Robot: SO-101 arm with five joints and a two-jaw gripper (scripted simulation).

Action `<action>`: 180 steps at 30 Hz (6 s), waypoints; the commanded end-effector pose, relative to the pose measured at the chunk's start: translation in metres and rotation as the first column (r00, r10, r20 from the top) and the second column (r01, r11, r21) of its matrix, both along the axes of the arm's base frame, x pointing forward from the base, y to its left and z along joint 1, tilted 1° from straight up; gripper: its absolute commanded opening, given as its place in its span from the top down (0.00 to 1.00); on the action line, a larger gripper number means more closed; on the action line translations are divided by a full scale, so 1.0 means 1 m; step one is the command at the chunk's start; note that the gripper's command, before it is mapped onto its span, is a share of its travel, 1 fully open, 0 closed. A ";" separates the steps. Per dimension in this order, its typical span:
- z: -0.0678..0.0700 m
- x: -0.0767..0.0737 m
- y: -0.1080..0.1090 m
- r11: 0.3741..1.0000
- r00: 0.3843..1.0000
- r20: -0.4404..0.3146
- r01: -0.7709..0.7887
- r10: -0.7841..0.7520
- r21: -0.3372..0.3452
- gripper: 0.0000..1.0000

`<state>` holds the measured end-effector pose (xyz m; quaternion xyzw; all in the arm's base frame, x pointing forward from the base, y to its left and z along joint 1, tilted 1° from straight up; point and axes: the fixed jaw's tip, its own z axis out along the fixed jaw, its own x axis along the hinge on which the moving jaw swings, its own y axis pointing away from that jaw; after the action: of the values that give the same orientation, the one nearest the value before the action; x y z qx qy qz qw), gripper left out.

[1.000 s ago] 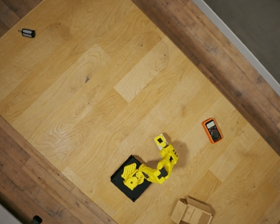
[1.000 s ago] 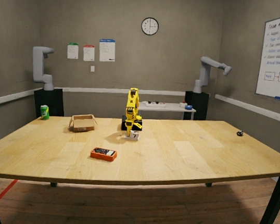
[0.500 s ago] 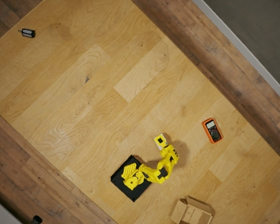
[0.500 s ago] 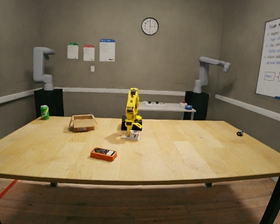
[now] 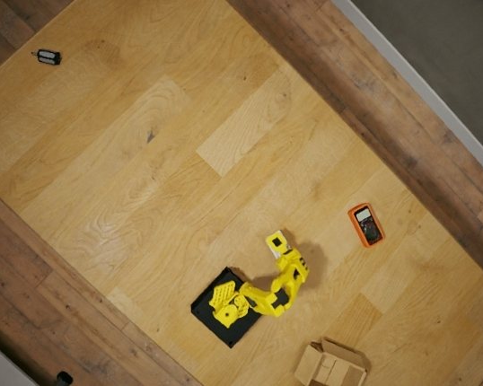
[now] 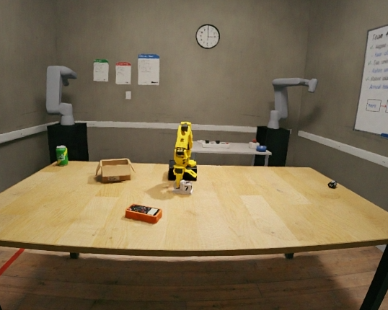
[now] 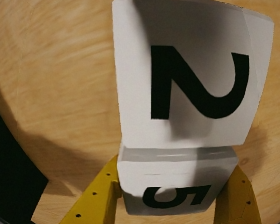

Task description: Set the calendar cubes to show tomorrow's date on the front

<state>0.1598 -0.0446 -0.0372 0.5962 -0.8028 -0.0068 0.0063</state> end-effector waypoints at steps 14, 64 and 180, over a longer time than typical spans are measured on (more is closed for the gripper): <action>0.007 0.006 -0.003 1.000 1.000 0.025 0.018 -0.018 -0.005 1.00; 0.046 0.002 -0.001 1.000 1.000 0.025 0.018 -0.018 -0.005 1.00; 0.066 -0.030 0.193 0.445 0.444 0.038 -0.896 0.895 -0.009 1.00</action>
<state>0.1348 0.1396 0.0281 0.9227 -0.3853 0.0048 -0.0104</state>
